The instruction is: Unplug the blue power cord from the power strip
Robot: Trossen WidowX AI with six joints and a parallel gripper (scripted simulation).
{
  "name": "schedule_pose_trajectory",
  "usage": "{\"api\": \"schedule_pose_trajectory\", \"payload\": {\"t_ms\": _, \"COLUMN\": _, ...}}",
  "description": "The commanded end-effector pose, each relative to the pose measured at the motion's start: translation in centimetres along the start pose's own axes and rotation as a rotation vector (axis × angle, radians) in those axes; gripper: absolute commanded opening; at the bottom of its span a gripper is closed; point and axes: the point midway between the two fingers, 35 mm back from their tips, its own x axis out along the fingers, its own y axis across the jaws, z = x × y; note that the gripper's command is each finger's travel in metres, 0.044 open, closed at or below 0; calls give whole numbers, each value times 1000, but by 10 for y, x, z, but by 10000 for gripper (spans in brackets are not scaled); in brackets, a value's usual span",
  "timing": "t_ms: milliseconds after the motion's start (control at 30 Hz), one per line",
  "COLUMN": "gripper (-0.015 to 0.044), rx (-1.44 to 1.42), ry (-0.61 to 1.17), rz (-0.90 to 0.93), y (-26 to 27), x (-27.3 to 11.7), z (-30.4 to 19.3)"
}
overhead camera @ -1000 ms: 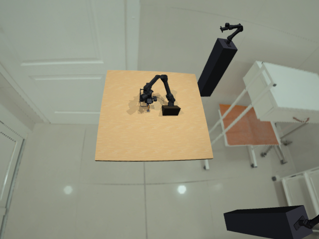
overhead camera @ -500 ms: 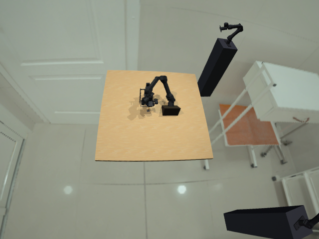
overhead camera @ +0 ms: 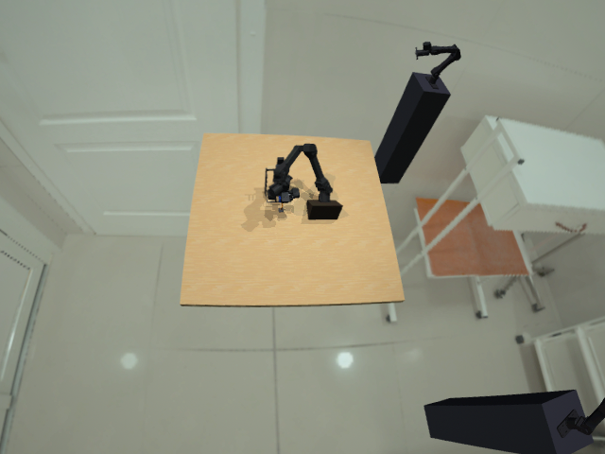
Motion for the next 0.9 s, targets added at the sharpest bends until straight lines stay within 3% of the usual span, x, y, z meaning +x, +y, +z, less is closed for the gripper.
{"api": "schedule_pose_trajectory", "payload": {"t_ms": 0, "gripper": 440, "rx": -3, "ry": -5, "rz": 1, "y": -1, "x": -4, "z": 21}}
{"api": "schedule_pose_trajectory", "payload": {"t_ms": 167, "gripper": 440, "rx": -2, "ry": -6, "rz": 1, "y": 1, "x": -12, "z": 58}}
{"api": "schedule_pose_trajectory", "payload": {"t_ms": 867, "gripper": 440, "rx": -2, "ry": -6, "rz": 1, "y": 1, "x": -12, "z": 58}}
